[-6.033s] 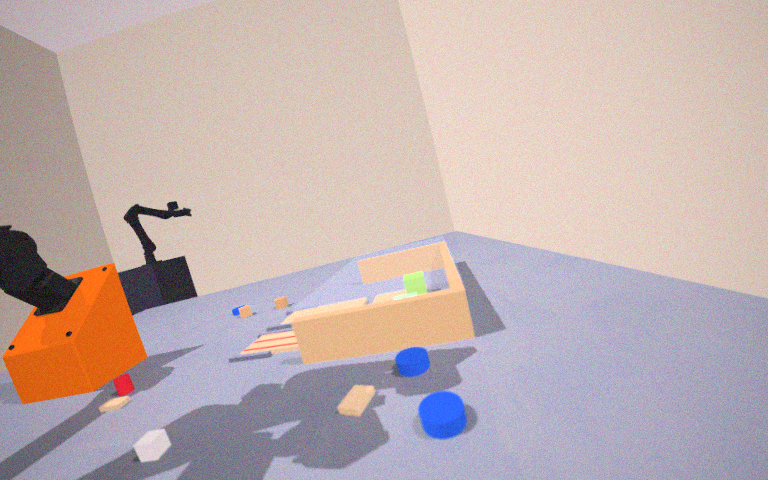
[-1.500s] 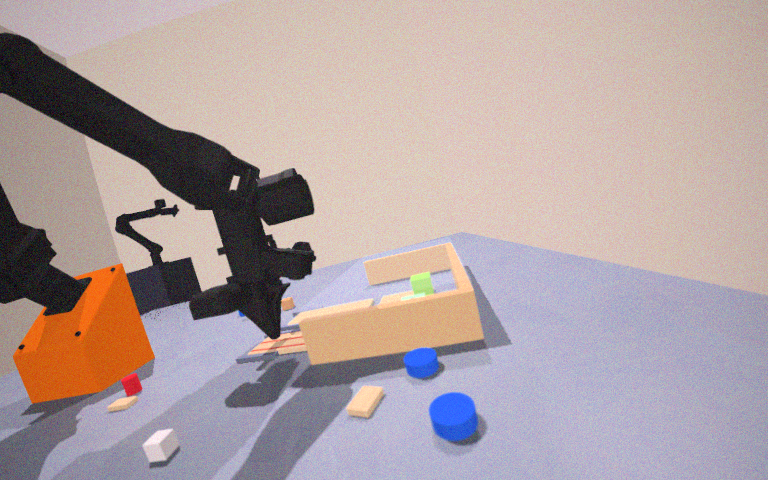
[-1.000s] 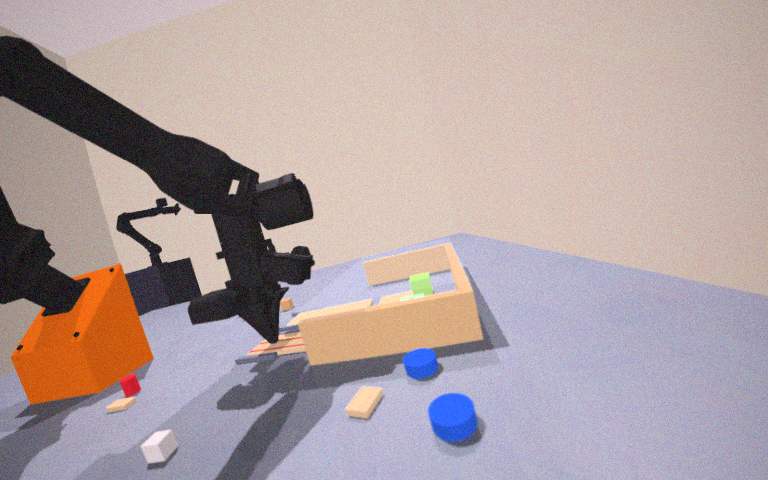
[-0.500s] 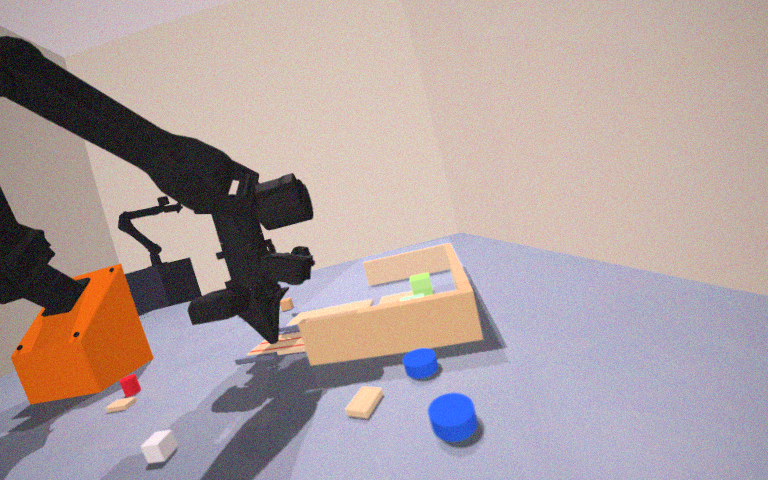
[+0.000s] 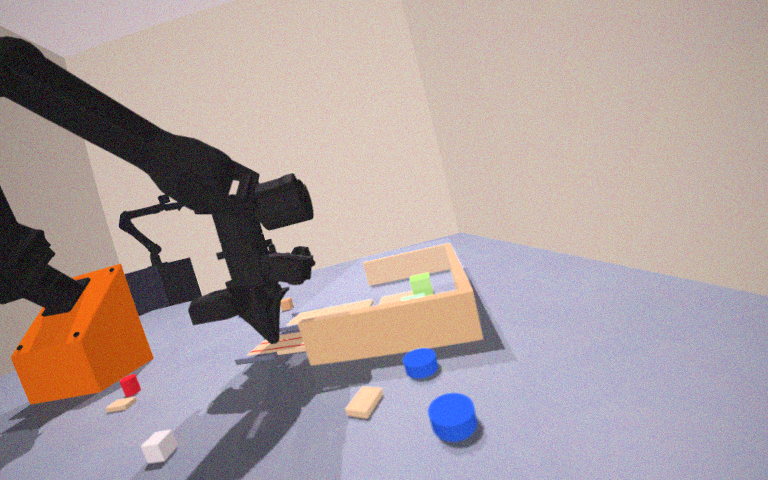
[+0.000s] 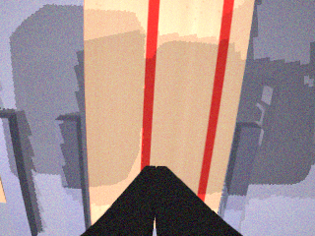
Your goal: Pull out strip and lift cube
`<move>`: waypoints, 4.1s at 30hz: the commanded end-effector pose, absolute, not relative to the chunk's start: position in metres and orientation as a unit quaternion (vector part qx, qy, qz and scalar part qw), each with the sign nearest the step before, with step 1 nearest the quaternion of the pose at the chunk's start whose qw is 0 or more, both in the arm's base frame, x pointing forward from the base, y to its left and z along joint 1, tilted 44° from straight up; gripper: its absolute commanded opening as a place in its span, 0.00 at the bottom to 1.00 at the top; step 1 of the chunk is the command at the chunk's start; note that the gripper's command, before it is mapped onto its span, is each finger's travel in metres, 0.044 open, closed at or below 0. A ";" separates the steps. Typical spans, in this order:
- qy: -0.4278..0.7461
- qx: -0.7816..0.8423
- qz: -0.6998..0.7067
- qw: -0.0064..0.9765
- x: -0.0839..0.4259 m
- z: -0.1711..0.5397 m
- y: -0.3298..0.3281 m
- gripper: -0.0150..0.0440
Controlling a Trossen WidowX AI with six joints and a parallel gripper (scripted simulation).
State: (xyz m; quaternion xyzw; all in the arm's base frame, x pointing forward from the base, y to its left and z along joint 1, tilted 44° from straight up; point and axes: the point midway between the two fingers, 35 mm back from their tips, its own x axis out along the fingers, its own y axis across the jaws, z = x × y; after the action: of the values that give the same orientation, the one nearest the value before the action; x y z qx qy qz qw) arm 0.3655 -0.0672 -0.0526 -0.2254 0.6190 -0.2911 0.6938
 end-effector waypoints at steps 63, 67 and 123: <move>0.621 -0.228 -0.291 0.691 0.300 -0.066 -0.068 0.25; 0.621 -0.228 -0.291 0.691 0.294 -0.067 -0.068 0.25; 0.623 -0.229 -0.291 0.690 0.216 -0.077 -0.065 0.25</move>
State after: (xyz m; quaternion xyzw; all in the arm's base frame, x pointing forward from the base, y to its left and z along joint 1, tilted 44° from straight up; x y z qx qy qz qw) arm 0.2318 -0.0600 -0.0729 -0.2299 0.6103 -0.2866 0.7018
